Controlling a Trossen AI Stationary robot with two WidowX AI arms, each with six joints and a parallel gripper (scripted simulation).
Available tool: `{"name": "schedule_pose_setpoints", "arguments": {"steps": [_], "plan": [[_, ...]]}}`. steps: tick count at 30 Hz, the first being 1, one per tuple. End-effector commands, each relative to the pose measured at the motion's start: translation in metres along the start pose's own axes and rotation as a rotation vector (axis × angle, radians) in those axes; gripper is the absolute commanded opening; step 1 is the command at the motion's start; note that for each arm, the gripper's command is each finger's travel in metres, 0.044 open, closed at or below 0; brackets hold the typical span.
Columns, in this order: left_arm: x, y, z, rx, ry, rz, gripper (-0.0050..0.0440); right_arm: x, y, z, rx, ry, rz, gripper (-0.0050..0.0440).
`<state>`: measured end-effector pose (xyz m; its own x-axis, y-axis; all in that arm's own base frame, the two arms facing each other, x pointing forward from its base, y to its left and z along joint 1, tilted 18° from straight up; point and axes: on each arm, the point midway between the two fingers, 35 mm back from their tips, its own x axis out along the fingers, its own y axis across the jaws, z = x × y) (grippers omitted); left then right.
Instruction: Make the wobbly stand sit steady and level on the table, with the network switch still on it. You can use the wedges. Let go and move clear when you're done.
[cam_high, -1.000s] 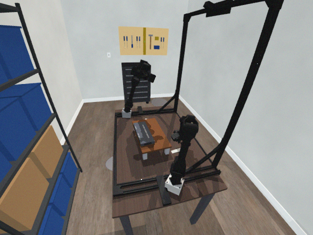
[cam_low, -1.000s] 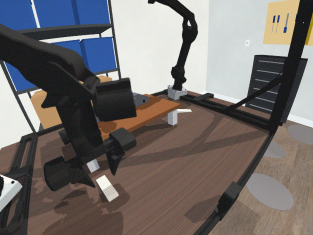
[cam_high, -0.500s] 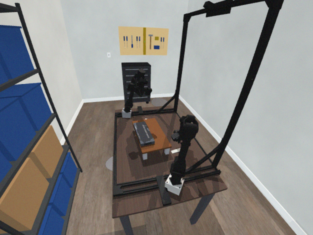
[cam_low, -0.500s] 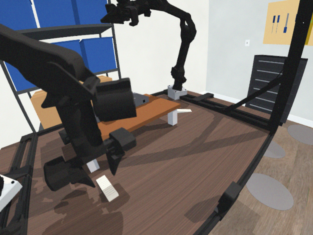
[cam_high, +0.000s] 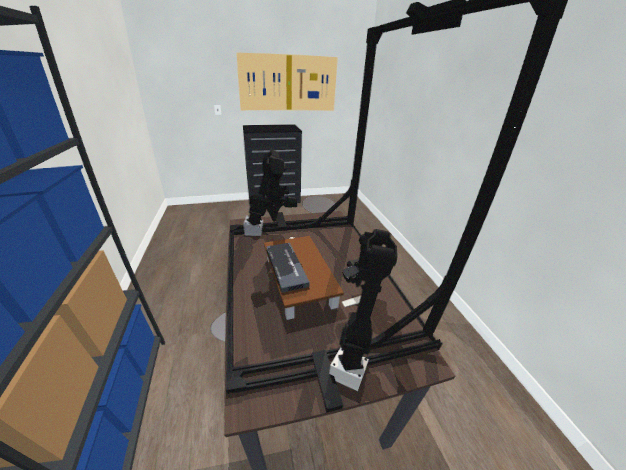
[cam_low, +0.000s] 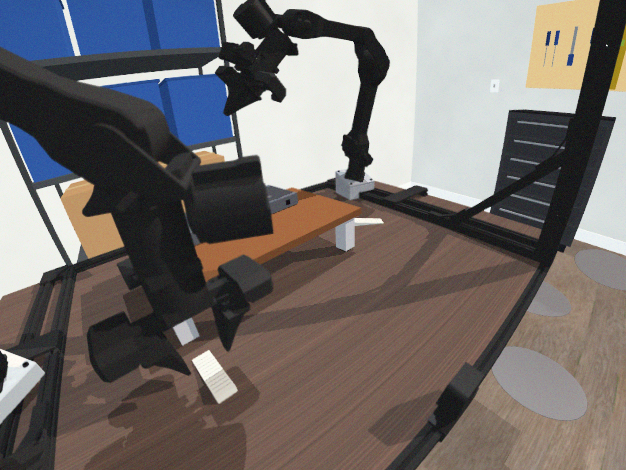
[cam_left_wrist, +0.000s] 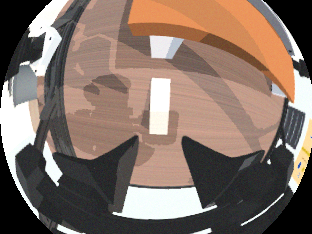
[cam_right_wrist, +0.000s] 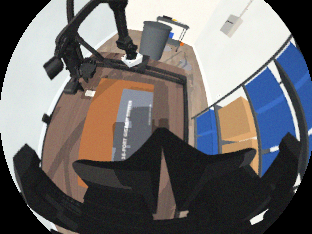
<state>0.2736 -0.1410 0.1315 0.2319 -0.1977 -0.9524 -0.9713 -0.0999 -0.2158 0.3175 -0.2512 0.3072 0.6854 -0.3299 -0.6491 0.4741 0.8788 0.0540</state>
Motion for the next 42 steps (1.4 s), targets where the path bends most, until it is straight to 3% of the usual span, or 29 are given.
{"name": "schedule_pose_setpoints", "arguments": {"steps": [1, 6, 13, 23, 42], "plan": [[0.000, 0.000, 0.000, 0.000, 0.000, 0.000, 0.0242, 0.020, 0.005, -0.051, 0.032, 0.195, 0.047, 0.0000], [0.000, 0.000, 0.000, 0.000, 0.000, 0.000, 0.0242, 0.026, 0.016, -0.116, 0.084, 0.451, 0.114, 0.0000], [0.000, 0.000, 0.000, 0.000, 0.000, 0.000, 0.0242, 0.023, 0.016, -0.112, 0.087, 0.444, 0.110, 0.0000], [0.000, 0.000, 0.000, 0.000, 0.000, 0.000, 0.0242, 0.012, 0.033, -0.185, 0.159, 0.755, 0.199, 0.0000], [0.000, 0.000, 0.000, 0.000, 0.000, 0.000, 0.0242, 0.012, 0.033, -0.185, 0.159, 0.755, 0.199, 0.0000]]}}
